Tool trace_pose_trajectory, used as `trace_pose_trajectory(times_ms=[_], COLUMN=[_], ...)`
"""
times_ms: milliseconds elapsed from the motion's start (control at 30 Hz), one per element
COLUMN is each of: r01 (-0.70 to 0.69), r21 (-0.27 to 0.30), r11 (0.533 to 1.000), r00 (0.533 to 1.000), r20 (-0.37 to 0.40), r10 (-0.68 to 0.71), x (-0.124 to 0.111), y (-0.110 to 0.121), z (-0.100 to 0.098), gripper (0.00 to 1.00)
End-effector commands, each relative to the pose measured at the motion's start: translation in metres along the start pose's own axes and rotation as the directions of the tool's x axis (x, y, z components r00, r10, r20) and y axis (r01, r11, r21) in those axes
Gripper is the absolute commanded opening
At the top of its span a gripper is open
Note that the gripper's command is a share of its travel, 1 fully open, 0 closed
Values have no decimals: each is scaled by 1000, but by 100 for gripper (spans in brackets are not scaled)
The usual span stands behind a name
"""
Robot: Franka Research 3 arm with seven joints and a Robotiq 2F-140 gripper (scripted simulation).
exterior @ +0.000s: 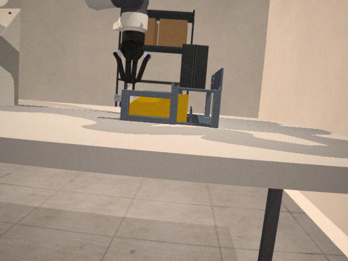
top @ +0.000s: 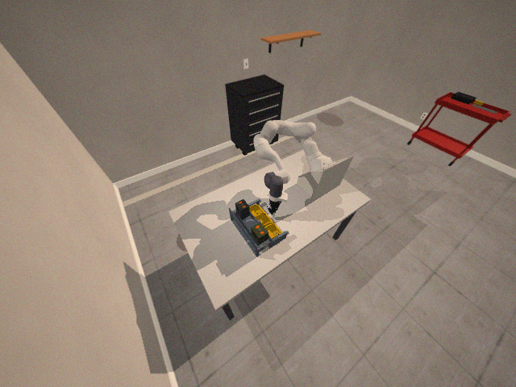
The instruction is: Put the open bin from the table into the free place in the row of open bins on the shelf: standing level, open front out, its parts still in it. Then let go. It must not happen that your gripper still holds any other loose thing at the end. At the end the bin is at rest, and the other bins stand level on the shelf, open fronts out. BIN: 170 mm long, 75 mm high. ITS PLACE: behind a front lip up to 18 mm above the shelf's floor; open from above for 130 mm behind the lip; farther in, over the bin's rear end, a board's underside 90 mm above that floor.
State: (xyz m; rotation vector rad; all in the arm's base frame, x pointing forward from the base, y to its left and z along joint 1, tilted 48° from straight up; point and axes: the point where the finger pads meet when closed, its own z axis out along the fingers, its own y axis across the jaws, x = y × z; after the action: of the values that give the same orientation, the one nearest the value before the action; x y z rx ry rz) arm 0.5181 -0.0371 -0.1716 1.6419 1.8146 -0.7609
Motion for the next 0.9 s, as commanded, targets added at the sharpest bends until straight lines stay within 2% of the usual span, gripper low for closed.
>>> trace_pose_trajectory(times_ms=[0,300,867], r01=[-11,-11,-11], r21=[2,2,2], r11=[1000,1000,1000], r00=[1000,1000,1000], r20=[1,1,1], r10=[11,11,11], x=[0,0,0], y=[-2,-2,-2], z=[-2,-8,-55], gripper=[0,0,0])
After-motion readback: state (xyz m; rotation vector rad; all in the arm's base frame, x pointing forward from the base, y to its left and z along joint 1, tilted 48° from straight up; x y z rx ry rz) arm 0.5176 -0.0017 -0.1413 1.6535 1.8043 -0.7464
